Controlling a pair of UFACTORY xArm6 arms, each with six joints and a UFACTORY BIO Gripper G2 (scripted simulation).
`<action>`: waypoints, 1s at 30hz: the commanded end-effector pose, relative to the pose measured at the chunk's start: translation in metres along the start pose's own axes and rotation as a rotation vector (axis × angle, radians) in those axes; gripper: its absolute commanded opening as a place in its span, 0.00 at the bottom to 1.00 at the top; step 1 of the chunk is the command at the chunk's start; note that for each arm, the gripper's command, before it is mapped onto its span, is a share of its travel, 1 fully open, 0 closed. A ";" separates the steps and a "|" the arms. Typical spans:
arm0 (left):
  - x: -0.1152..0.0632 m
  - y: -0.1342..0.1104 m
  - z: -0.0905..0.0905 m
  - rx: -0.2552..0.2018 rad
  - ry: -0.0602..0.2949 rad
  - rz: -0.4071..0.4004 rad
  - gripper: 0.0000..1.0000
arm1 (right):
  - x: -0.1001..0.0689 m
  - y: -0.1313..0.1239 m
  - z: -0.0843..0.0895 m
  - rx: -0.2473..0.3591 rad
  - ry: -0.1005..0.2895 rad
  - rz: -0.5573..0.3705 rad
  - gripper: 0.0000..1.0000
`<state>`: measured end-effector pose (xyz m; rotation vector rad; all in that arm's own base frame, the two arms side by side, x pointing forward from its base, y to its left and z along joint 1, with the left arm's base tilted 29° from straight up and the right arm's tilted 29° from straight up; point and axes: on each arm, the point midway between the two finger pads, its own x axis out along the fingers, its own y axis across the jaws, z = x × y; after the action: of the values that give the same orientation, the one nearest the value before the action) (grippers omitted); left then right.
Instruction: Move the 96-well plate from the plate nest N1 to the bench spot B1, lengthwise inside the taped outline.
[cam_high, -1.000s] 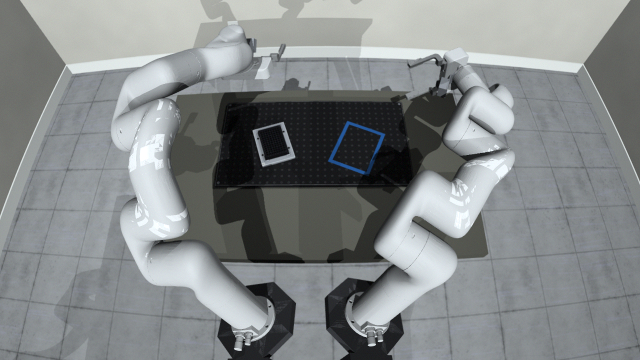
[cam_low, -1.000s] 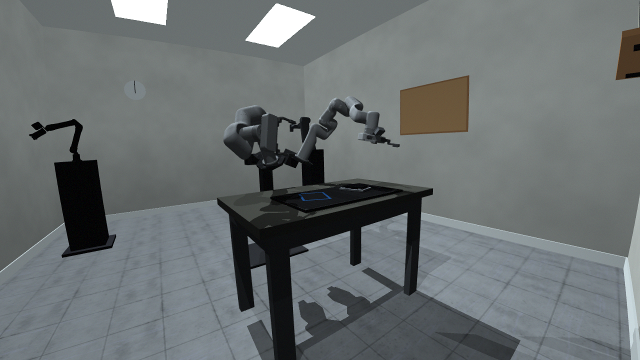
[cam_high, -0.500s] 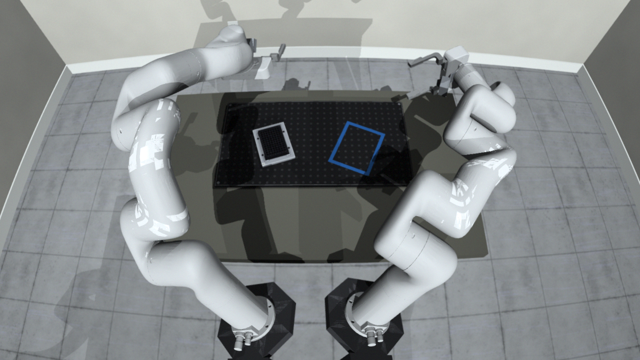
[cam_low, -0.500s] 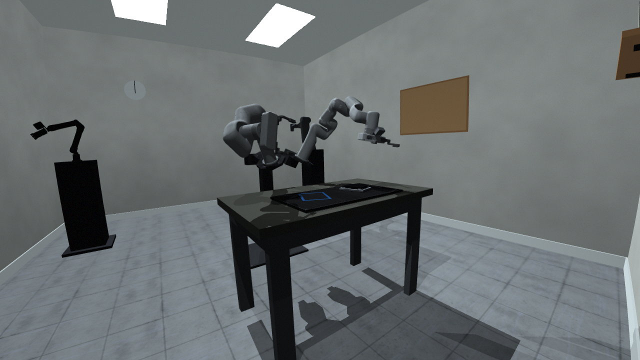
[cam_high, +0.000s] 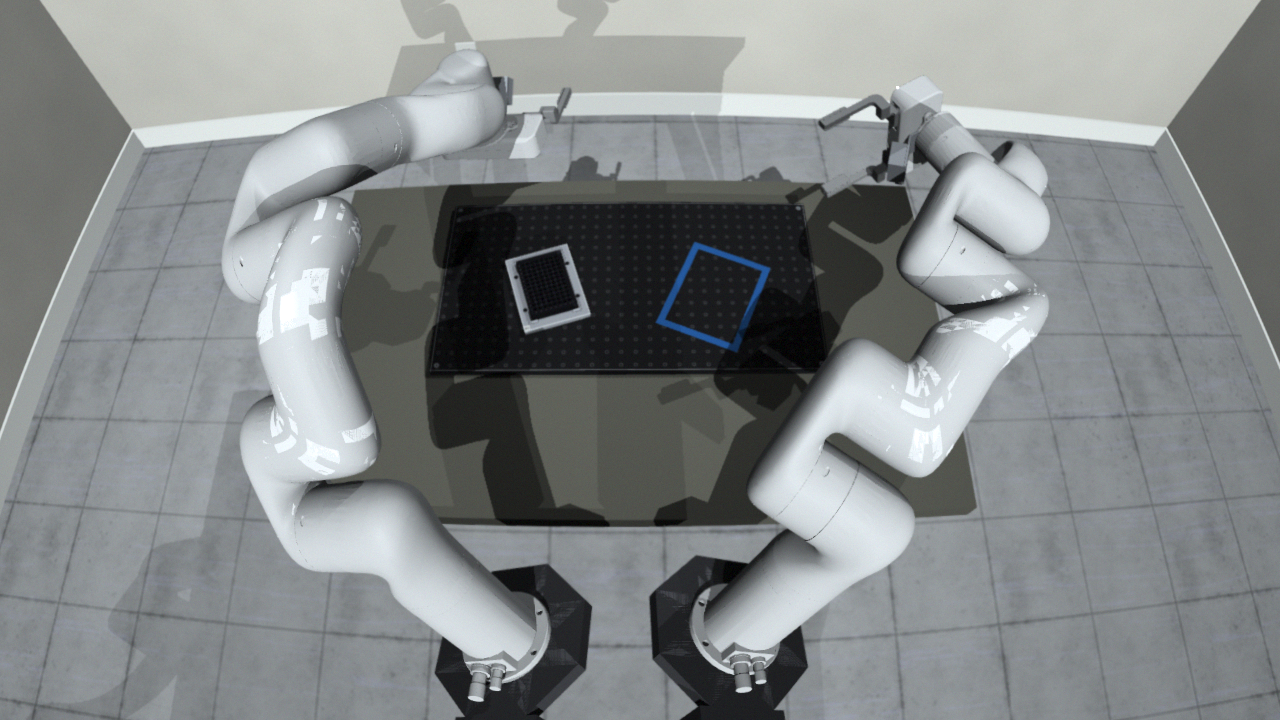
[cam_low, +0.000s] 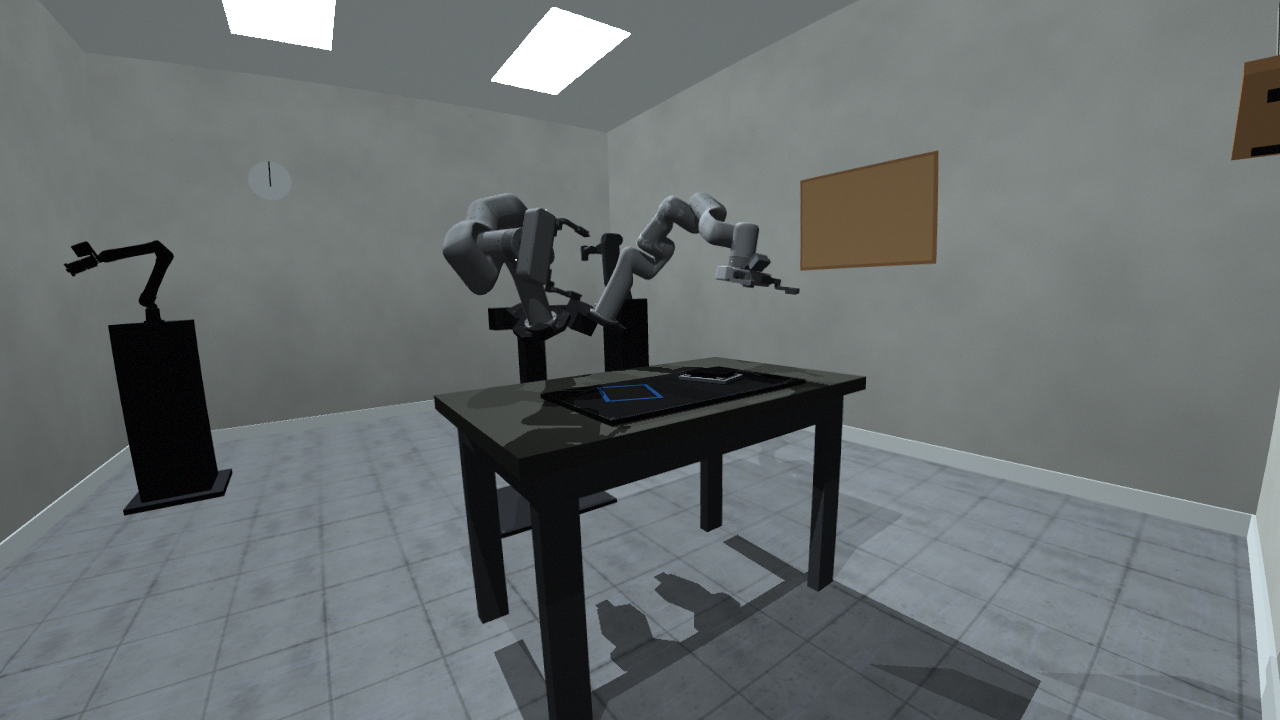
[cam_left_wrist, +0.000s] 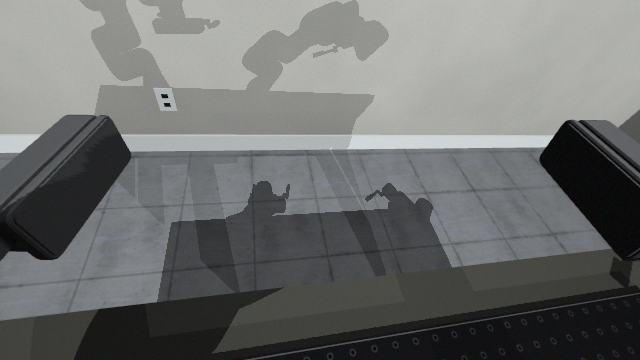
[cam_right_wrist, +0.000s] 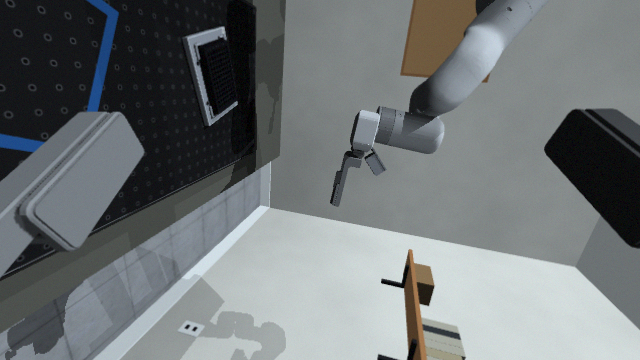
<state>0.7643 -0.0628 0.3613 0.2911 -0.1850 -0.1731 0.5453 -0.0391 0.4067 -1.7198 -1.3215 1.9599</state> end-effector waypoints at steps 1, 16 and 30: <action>0.001 0.000 0.003 0.000 -0.005 0.000 1.00 | 0.000 -0.006 0.003 0.007 -0.010 0.013 1.00; 0.001 0.000 0.003 0.000 -0.005 0.000 1.00 | 0.005 -0.059 0.049 0.108 -0.120 0.142 1.00; 0.001 0.000 0.003 0.000 -0.005 0.000 1.00 | 0.021 -0.113 0.121 0.267 -0.219 0.318 1.00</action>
<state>0.7643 -0.0628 0.3613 0.2911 -0.1850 -0.1731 0.4121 -0.0193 0.4584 -1.7018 -0.9121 2.3849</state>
